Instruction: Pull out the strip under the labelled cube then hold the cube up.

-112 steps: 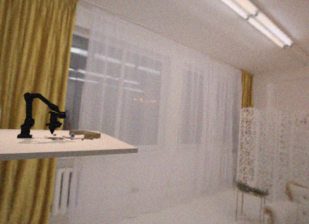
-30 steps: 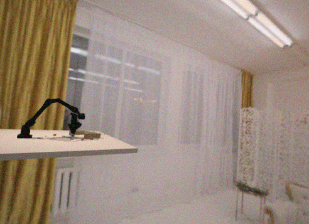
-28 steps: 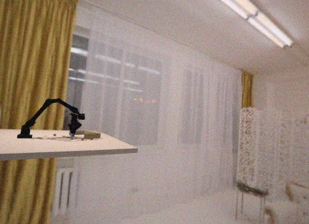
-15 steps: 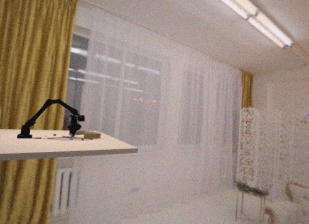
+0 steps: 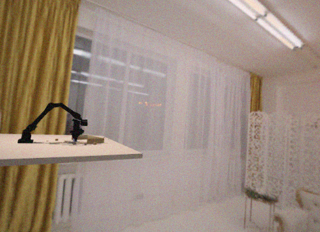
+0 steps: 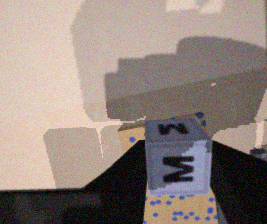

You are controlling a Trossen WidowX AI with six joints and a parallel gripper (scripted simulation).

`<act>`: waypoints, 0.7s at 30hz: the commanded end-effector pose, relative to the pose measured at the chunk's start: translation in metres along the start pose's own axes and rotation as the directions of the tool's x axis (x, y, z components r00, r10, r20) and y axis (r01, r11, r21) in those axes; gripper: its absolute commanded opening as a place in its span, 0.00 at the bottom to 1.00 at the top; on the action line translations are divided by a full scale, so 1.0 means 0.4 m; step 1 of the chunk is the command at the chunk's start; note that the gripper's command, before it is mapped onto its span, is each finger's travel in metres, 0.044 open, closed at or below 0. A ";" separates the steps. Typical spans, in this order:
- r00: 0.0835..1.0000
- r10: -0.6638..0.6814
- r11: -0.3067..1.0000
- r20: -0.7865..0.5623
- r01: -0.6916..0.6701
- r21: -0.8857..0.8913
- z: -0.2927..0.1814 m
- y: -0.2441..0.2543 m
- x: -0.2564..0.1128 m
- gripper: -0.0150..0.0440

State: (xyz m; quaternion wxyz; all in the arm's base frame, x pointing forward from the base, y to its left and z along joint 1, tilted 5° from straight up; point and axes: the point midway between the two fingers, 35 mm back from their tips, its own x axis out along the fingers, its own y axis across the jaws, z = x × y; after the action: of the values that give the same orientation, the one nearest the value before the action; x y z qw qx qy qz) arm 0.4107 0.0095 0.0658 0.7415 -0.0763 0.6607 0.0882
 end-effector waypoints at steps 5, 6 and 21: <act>1.000 -0.006 1.000 -0.002 0.006 0.015 -0.004 -0.005 -0.003 0.25; 1.000 -0.011 1.000 -0.005 0.011 0.028 -0.010 -0.009 -0.006 0.25; 1.000 -0.003 1.000 -0.009 0.003 0.003 -0.144 0.031 -0.104 0.25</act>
State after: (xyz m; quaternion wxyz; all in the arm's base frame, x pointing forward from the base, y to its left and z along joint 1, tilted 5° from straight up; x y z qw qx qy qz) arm 0.3605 0.0067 0.0951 0.7394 -0.0737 0.6640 0.0828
